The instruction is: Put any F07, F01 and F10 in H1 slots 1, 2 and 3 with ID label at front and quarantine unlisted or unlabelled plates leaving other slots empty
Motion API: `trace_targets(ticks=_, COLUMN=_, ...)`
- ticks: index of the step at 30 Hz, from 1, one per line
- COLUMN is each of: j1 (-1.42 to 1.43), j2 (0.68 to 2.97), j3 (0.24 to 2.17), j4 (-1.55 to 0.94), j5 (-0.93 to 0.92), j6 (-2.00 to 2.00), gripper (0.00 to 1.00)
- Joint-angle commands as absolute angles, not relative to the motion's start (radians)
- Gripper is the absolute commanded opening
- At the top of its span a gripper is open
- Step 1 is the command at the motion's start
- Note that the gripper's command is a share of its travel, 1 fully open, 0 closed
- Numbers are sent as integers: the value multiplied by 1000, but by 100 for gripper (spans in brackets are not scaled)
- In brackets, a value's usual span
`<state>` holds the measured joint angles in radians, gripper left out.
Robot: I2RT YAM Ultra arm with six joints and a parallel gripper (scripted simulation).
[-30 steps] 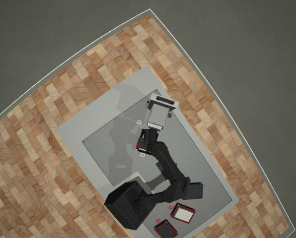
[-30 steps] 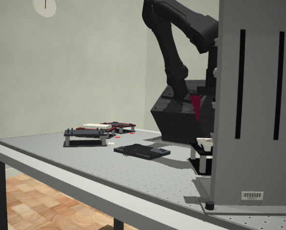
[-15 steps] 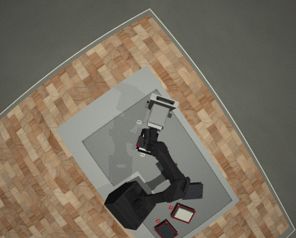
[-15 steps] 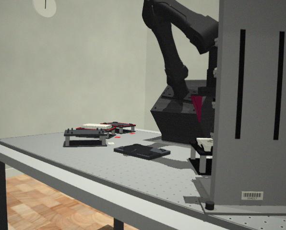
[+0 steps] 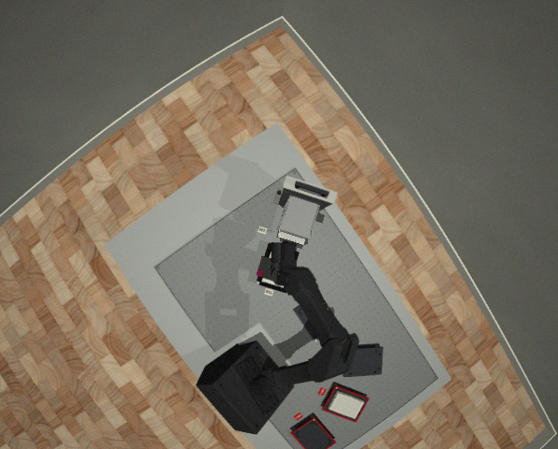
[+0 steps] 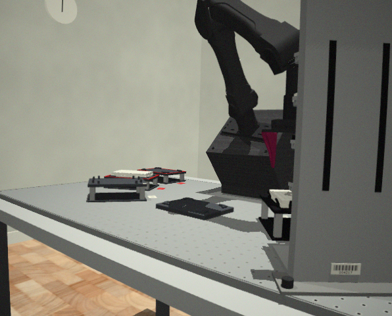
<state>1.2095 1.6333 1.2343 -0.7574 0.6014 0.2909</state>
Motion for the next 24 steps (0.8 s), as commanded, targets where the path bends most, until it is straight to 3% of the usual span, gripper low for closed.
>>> trace_targets(ticks=1, j1=1210, j2=1631, j3=1234, j4=-747, j5=600, j6=285, gripper=100)
trace_targets(ticks=24, j1=1161, j2=1677, j3=1196, j4=-633, j5=580, j6=232, gripper=100)
